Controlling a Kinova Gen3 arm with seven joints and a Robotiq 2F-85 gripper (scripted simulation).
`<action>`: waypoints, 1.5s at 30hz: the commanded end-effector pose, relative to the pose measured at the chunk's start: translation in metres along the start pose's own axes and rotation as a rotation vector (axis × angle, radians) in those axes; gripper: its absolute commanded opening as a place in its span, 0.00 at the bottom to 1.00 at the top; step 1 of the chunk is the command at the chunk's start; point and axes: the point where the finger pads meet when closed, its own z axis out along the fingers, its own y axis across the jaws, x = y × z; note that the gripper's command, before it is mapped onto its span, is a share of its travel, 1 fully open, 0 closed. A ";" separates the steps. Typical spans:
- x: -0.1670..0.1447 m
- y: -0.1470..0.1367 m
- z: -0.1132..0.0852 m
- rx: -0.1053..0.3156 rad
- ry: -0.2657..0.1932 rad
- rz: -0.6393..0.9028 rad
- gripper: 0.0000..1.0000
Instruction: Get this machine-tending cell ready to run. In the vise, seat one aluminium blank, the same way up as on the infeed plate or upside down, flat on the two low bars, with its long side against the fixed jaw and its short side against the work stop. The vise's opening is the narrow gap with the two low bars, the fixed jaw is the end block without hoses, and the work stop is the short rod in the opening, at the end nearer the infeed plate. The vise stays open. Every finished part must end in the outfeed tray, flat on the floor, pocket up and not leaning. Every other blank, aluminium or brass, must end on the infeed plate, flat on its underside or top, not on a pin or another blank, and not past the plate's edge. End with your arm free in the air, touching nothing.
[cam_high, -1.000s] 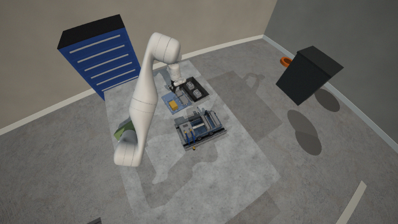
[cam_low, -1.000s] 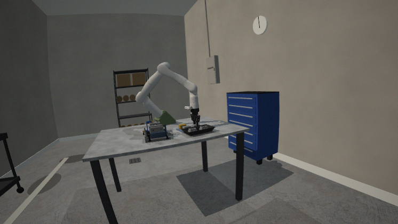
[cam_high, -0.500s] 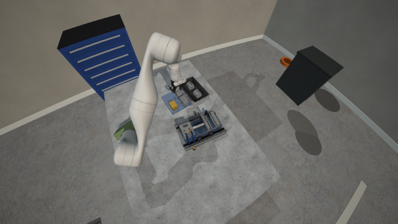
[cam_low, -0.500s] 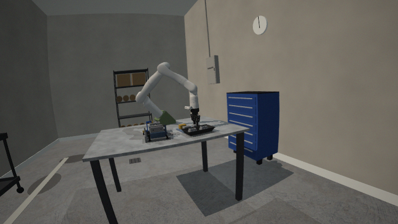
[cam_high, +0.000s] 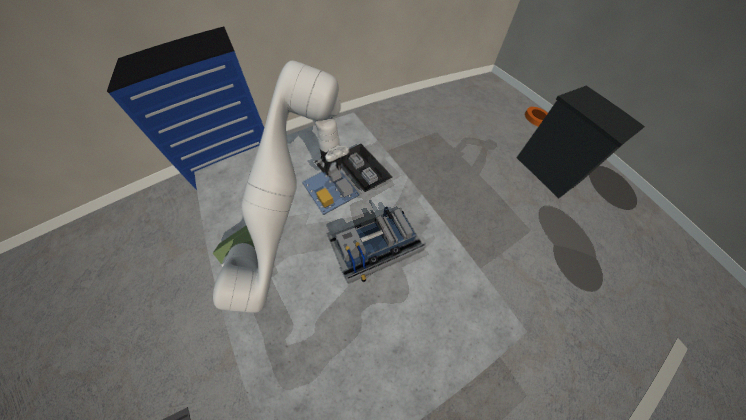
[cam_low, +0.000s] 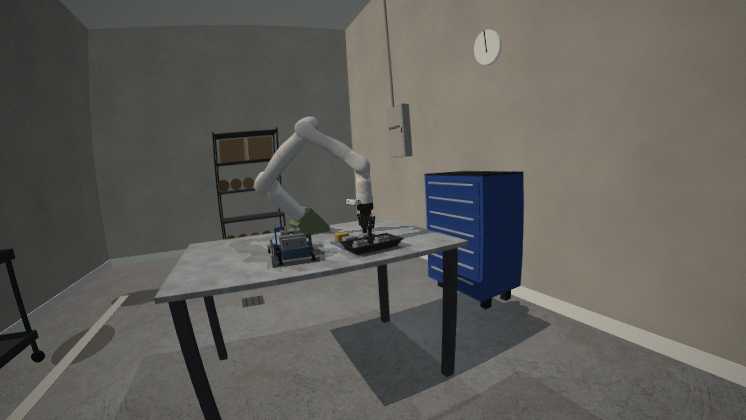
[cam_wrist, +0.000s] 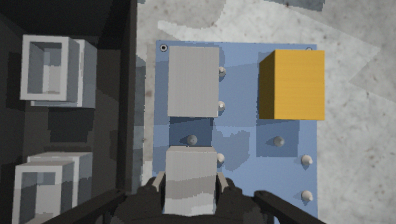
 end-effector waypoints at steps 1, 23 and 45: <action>0.000 0.000 0.000 0.001 -0.001 0.000 0.00; 0.000 0.000 0.000 0.001 -0.001 0.000 0.00; 0.000 0.000 -0.050 0.001 -0.001 0.000 0.00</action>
